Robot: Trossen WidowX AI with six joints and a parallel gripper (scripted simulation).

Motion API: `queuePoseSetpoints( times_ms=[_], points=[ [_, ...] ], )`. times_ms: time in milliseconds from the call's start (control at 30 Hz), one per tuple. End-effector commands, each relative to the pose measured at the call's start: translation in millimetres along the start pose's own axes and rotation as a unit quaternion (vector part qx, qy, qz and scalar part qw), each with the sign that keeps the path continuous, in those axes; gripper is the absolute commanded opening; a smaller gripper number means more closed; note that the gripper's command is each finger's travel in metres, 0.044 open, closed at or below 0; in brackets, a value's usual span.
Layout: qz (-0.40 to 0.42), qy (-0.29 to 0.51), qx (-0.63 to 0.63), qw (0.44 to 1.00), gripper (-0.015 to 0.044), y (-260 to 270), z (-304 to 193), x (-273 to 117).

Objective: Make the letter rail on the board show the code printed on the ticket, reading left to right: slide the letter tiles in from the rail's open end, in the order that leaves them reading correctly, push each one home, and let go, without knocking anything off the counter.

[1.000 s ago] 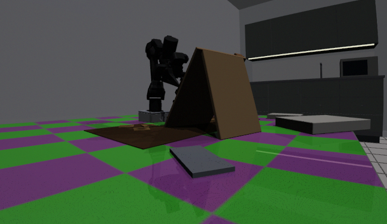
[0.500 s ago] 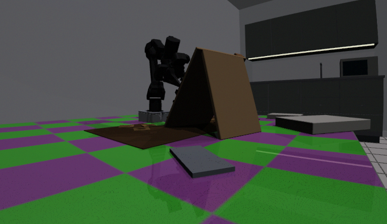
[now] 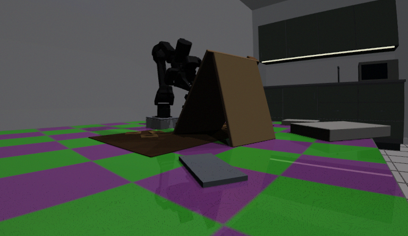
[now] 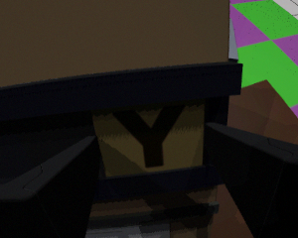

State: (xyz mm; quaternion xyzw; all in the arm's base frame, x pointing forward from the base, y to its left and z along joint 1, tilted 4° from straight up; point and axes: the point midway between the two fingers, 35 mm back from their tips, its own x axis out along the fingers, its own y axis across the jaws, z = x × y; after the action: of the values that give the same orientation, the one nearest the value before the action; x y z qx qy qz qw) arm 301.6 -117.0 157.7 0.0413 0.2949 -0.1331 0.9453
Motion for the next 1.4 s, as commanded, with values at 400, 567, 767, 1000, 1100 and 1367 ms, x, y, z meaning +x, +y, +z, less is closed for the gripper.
queuePoseSetpoints(
  times_ms=[400, 567, 767, 1000, 1100, 1367],
  points=[
    [-0.001, -0.001, 0.002, 1.0, 0.0, 8, 0, 0],
    [-0.001, -0.001, 0.002, 1.0, 0.0, 10, 0, 0],
    [-0.001, -0.001, 0.002, 1.0, 0.0, 13, 0, 0],
    [-0.001, -0.001, 0.002, 1.0, 0.0, 17, 0, 0],
    [-0.001, -0.001, 0.002, 1.0, 0.0, 18, 0, 0],
    [-0.001, -0.001, 0.002, 1.0, 0.0, 22, 0, 0]
  ],
)
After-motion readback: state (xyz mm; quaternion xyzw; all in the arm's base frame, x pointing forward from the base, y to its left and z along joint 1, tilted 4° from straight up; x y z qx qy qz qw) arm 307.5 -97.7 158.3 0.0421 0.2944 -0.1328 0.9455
